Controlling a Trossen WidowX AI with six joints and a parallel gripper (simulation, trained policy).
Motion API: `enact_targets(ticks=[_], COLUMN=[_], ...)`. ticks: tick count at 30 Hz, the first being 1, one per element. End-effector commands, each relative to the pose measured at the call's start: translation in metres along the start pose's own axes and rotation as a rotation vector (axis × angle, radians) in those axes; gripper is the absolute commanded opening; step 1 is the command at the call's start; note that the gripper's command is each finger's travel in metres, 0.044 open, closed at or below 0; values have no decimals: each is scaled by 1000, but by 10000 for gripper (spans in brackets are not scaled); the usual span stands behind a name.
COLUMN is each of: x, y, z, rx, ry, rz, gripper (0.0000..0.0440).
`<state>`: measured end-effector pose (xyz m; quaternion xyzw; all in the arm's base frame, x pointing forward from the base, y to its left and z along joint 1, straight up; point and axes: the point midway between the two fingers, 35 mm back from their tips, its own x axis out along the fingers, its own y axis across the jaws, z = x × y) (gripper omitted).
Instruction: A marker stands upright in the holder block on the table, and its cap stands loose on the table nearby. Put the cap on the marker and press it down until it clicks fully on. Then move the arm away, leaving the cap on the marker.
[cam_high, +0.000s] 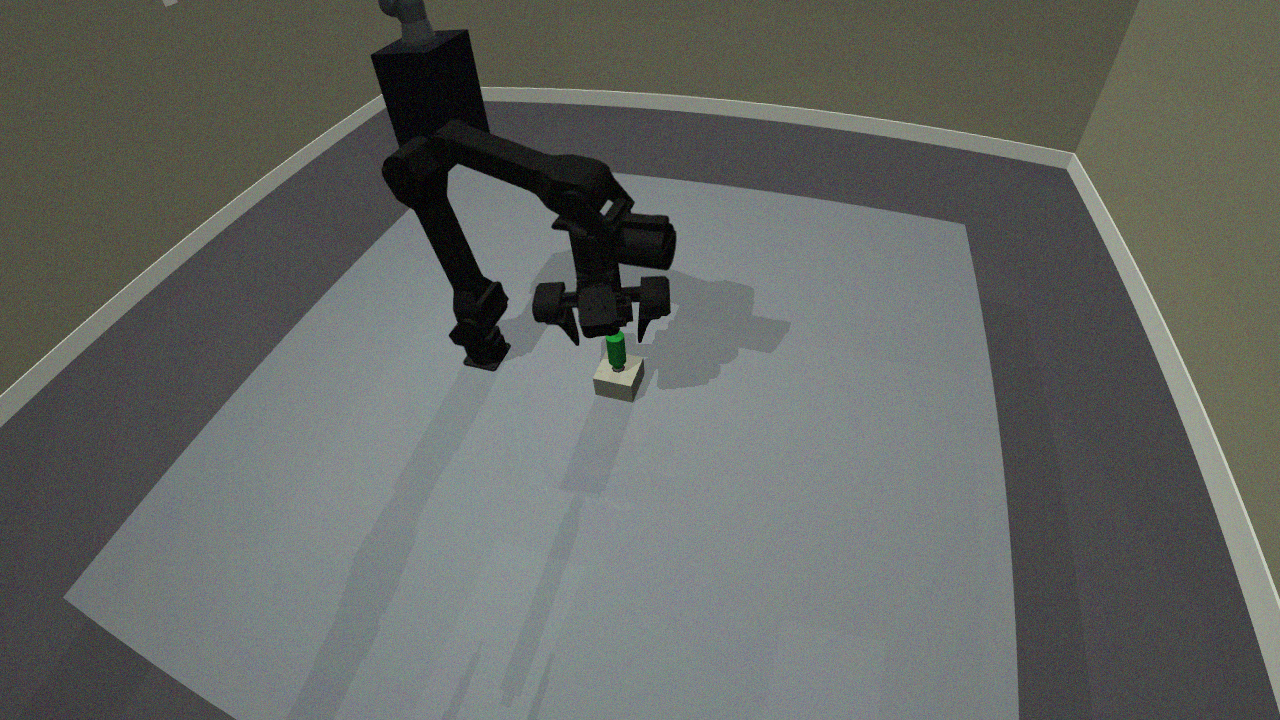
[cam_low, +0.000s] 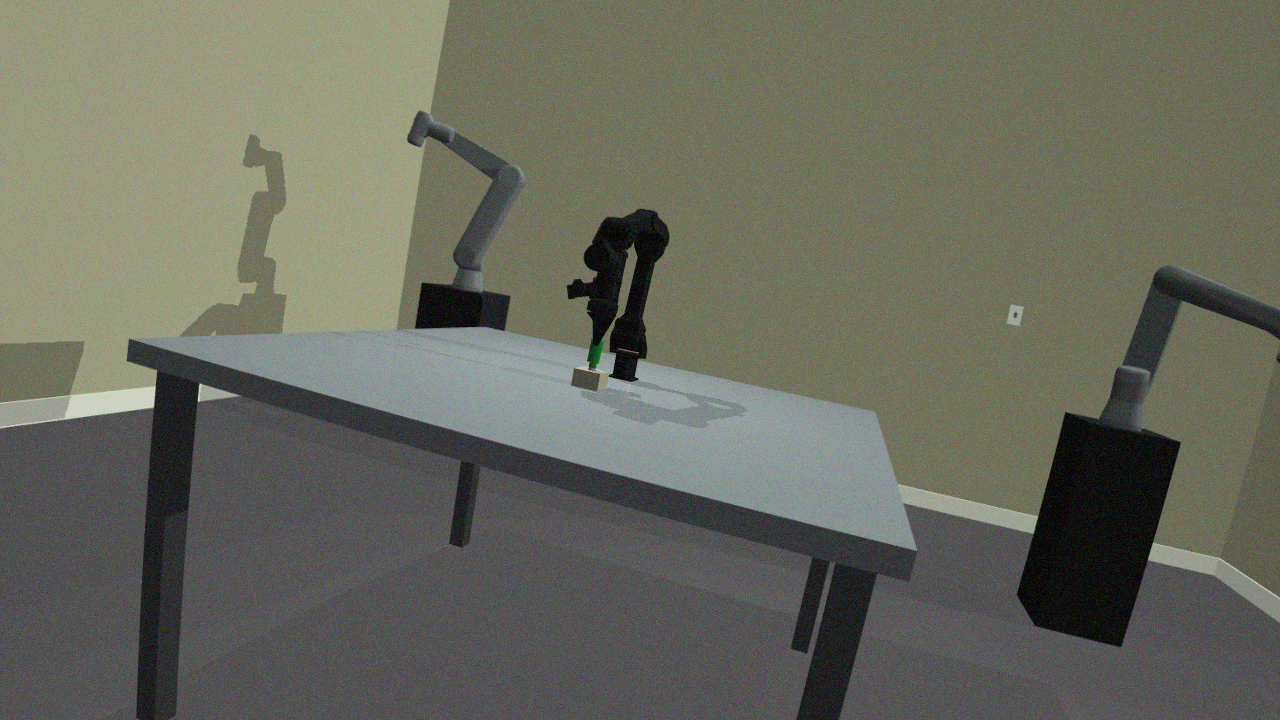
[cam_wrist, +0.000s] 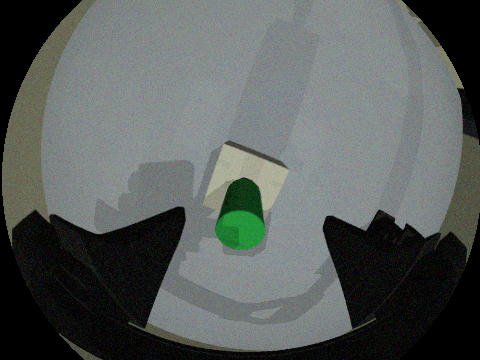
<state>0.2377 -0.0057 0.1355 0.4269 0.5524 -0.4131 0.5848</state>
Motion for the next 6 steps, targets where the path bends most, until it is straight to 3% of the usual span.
enact_targets(ticks=[1, 6], x=[-9, -18], y=[0, -2], z=[1, 2], rx=[-6, -15], ry=[-11, -18], rz=[19, 39], gripper=[440, 440])
